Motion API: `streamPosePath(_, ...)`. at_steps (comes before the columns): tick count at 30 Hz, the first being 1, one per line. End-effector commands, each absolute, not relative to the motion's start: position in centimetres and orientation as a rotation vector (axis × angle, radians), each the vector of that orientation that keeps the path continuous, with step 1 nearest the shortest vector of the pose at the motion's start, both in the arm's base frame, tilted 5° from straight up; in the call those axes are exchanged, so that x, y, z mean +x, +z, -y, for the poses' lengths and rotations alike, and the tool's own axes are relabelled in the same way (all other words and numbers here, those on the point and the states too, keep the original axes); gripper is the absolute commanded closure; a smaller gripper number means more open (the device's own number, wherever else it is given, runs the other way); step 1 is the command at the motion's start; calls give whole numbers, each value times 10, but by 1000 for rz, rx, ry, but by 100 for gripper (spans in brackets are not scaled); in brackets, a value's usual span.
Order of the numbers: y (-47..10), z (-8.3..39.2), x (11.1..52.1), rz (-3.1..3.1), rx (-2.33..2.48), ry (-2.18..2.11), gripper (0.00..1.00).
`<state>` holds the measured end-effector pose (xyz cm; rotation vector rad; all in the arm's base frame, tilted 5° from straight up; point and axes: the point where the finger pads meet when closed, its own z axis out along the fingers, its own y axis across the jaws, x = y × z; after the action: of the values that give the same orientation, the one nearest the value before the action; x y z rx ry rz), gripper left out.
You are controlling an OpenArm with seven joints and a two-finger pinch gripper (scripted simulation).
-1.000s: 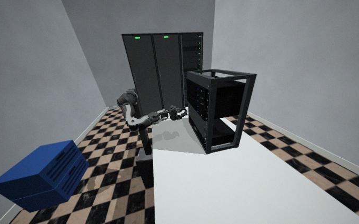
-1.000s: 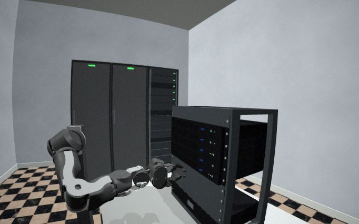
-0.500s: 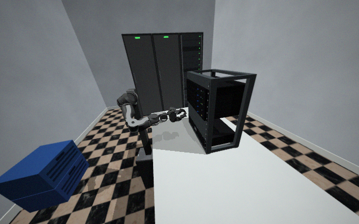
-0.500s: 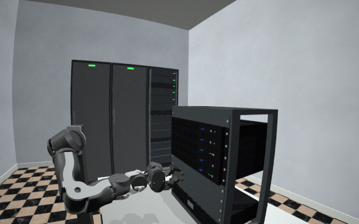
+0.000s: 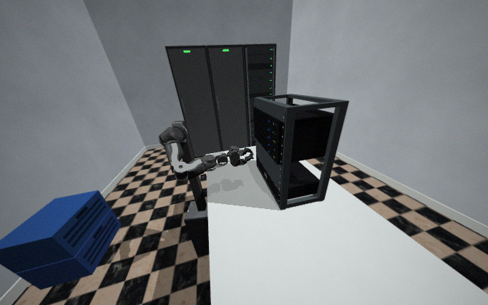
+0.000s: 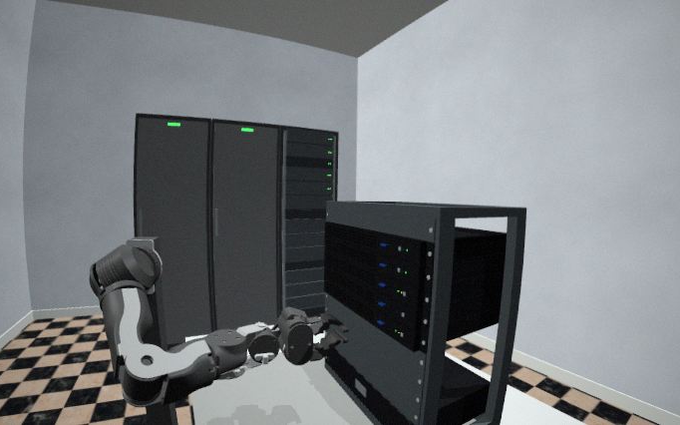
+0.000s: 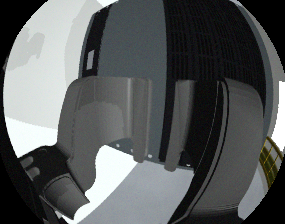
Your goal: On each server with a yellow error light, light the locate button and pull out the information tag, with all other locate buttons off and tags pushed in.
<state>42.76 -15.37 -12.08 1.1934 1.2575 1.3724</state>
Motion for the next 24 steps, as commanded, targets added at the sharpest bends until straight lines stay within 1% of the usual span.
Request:
streamPosePath(1, -120, 153, 428, -1251, 1192, 1375, 90)
streamPosePath(9, -121, 152, 439, -1252, 1194, 1373, 90)
streamPosePath(24, -120, 143, 512, -1254, 1195, 1374, 90)
